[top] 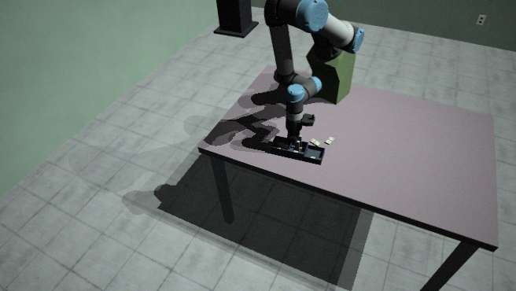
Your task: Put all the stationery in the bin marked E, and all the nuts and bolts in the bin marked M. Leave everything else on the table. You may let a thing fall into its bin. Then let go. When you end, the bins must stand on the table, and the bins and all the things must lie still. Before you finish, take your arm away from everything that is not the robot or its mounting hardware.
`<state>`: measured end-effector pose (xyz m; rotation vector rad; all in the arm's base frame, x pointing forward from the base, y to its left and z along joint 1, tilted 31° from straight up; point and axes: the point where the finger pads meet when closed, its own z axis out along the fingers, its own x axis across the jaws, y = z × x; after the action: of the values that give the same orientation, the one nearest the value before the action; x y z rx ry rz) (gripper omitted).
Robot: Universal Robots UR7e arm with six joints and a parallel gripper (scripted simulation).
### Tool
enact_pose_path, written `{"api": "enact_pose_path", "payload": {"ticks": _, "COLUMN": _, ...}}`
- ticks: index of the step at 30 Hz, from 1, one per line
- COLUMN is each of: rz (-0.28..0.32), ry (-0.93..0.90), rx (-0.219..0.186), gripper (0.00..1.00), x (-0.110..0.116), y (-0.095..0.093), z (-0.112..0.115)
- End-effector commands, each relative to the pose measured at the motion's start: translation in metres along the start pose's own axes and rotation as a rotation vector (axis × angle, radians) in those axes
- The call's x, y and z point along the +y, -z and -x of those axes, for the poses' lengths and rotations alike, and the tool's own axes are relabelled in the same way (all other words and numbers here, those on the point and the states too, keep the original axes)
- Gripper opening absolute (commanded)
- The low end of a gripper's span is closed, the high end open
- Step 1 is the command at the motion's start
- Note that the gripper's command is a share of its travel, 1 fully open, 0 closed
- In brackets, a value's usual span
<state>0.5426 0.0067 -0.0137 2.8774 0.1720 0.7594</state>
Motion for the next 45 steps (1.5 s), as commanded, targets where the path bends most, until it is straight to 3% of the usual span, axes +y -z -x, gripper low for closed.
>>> {"api": "enact_pose_path", "payload": {"ticks": 1, "rz": 0.0, "ry": 0.0, "rx": 0.002, "gripper": 0.62, "x": 0.0, "y": 0.006, "z": -0.001}}
{"api": "enact_pose_path", "payload": {"ticks": 20, "rz": 0.0, "ry": 0.0, "rx": 0.002, "gripper": 0.62, "x": 0.0, "y": 0.026, "z": -0.001}}
{"api": "enact_pose_path", "payload": {"ticks": 24, "rz": 0.001, "ry": 0.0, "rx": 0.002, "gripper": 0.62, "x": 0.0, "y": 0.042, "z": 0.0}}
{"api": "enact_pose_path", "payload": {"ticks": 32, "rz": 0.001, "ry": 0.0, "rx": 0.002, "gripper": 0.62, "x": 0.0, "y": 0.042, "z": 0.0}}
{"api": "enact_pose_path", "payload": {"ticks": 33, "rz": 0.001, "ry": 0.0, "rx": 0.002, "gripper": 1.0, "x": 0.0, "y": 0.046, "z": 0.0}}
{"api": "enact_pose_path", "payload": {"ticks": 45, "rz": 0.001, "ry": 0.0, "rx": 0.002, "gripper": 1.0, "x": 0.0, "y": 0.086, "z": 0.0}}
